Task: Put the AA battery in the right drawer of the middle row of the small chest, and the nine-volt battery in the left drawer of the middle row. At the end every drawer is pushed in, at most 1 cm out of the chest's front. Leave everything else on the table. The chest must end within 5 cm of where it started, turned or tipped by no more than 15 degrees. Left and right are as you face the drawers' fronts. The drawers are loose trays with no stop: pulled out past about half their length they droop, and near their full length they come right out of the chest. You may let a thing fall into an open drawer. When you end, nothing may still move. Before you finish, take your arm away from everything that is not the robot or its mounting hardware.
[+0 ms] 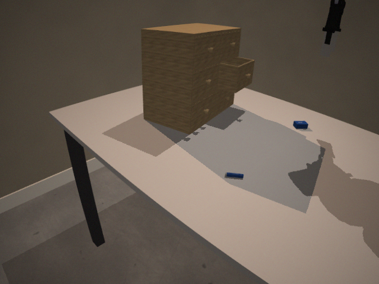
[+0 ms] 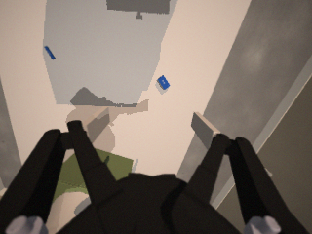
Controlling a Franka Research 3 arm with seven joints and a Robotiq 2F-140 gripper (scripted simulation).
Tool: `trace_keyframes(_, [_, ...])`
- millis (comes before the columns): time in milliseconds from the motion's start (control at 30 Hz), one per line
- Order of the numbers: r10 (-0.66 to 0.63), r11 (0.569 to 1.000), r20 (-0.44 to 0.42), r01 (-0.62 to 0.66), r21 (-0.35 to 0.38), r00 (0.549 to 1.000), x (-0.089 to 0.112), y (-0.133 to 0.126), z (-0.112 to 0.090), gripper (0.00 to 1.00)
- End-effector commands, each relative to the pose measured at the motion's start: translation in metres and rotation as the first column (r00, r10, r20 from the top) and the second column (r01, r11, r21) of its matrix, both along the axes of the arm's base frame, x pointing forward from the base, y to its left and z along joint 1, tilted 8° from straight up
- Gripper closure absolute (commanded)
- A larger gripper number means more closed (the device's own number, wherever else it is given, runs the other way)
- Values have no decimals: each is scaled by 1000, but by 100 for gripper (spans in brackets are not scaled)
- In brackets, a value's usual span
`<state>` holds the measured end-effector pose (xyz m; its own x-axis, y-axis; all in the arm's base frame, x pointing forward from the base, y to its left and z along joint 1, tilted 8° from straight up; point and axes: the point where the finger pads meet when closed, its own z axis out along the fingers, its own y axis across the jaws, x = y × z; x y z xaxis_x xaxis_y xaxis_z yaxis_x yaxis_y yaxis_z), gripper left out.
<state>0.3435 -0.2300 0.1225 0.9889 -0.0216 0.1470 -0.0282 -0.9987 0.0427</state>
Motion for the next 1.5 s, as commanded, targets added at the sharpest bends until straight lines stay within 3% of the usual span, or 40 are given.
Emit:
trace_keyframes(0, [22,1000,38,-22,-6,999,5,-1,-3,0])
trace_keyframes(367, [34,999,275,-31,-15,961,37,-2,-26,0])
trace_keyframes(467, [35,999,298,-31,-16,954,40,-2,-29,0])
trace_keyframes(933, [50,999,595,-40,-30,802,84,-4,-61,0])
trace_keyframes(1000, [50,999,595,-40,-30,802,84,-4,-61,0])
trace_keyframes(1267, [56,998,701,-42,-37,711,102,-5,-75,0])
trace_keyframes(1467, [58,998,742,-43,-40,668,110,-5,-81,0])
